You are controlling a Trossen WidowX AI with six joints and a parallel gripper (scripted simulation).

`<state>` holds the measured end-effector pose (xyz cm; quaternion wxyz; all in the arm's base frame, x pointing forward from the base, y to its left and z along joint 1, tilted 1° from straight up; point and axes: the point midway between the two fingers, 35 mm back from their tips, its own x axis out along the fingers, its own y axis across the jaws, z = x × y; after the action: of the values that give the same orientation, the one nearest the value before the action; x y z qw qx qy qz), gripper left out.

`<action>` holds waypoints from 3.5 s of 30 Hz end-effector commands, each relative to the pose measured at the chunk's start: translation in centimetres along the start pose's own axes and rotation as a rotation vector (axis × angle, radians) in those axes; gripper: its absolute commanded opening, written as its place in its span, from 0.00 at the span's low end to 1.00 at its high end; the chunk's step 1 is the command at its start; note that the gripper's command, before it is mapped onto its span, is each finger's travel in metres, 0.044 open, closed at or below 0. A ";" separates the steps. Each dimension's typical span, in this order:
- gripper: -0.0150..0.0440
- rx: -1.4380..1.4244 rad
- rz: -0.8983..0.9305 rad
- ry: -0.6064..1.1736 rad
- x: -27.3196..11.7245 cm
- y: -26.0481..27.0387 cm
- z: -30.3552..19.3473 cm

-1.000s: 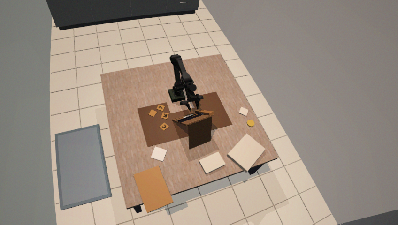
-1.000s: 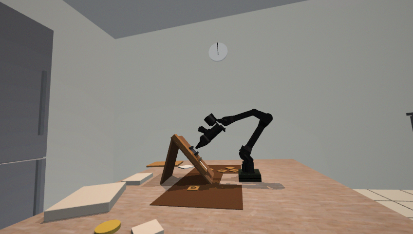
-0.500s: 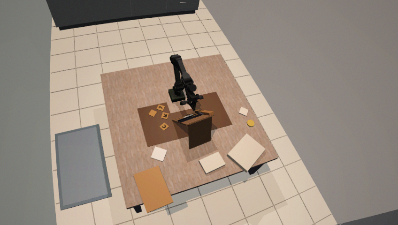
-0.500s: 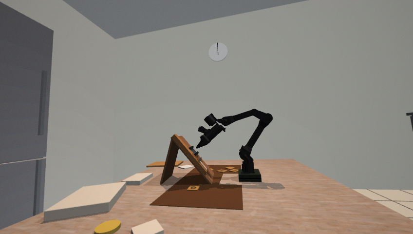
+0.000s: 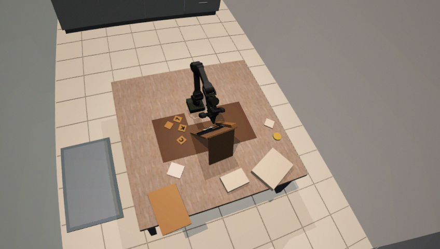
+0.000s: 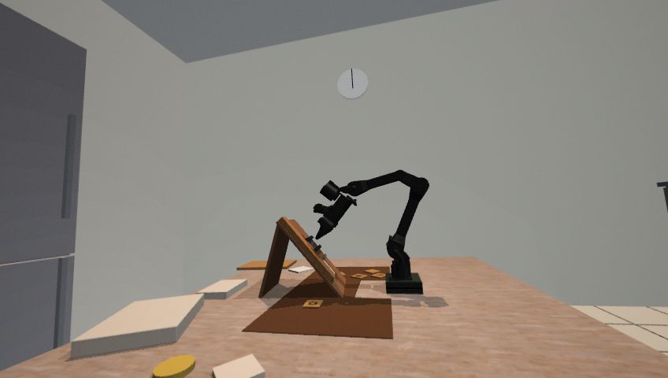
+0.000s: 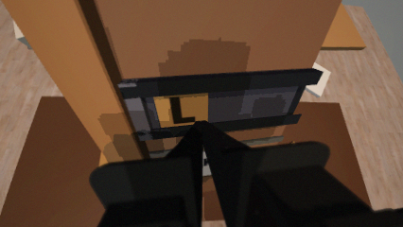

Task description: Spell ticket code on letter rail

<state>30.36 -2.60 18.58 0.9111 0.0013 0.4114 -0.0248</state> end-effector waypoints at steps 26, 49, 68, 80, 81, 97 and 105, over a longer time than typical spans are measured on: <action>0.25 0.000 0.042 0.509 1.2 -2.1 1.4; 0.25 0.000 0.042 0.508 2.4 -2.1 1.5; 0.25 0.000 0.042 0.508 3.3 -2.1 1.7; 0.25 0.000 0.042 0.507 3.9 -2.1 1.9; 0.25 0.000 0.042 0.507 3.9 -2.1 1.9; 0.25 0.000 0.043 0.507 3.7 -1.8 1.9; 0.25 0.000 0.043 0.507 3.7 -1.5 1.9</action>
<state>34.19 -4.42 17.08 0.7789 0.0141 0.6269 -0.0026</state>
